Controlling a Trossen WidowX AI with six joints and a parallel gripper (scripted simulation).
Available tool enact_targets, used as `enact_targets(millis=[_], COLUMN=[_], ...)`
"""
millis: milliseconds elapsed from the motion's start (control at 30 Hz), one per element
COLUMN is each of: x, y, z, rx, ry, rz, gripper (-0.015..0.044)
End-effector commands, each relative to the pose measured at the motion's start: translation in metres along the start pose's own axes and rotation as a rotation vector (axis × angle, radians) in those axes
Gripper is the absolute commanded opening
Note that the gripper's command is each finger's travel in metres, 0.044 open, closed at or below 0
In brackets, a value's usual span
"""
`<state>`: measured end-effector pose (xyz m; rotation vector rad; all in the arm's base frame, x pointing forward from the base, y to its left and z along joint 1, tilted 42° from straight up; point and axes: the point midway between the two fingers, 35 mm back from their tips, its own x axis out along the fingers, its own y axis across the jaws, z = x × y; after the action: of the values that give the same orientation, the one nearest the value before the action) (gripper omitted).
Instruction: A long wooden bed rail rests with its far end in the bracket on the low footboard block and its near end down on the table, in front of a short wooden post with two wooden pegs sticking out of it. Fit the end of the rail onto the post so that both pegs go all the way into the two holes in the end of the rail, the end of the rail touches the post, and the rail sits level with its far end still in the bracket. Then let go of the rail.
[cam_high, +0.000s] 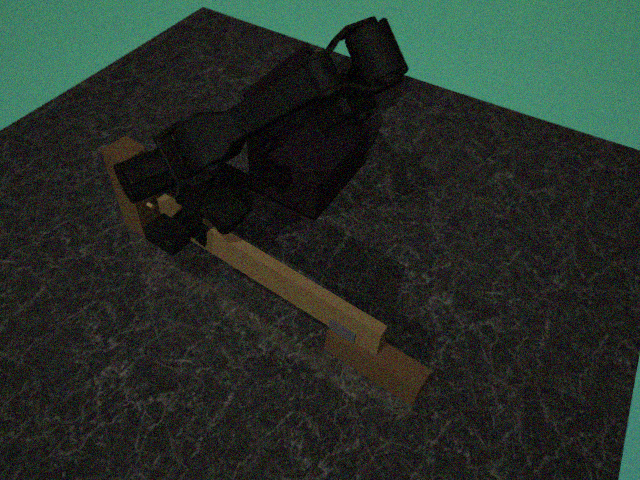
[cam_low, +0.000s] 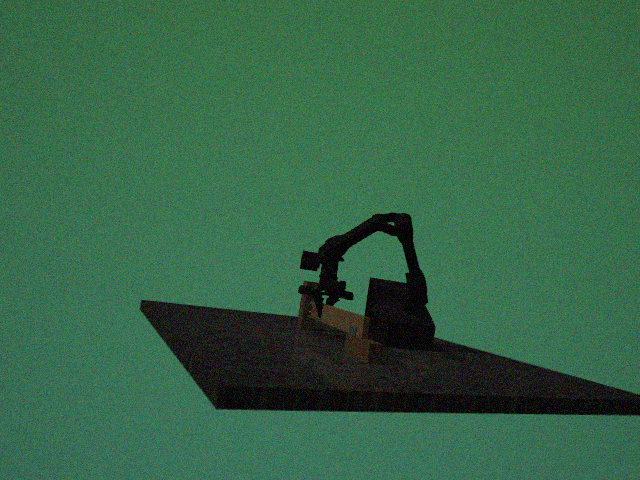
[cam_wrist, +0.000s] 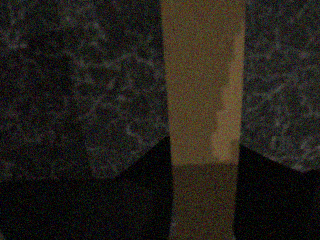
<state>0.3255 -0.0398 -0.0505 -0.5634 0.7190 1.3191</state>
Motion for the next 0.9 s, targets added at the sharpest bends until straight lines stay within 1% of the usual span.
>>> enact_targets(millis=[0, 867], x=[-0.0018, -0.0055], y=[-0.0041, -0.0041], z=[0.0015, 0.0014], rx=[-0.001, -0.001], ry=[0.000, 0.000], rz=[-0.010, -0.010], gripper=[0.0000, 0.0000])
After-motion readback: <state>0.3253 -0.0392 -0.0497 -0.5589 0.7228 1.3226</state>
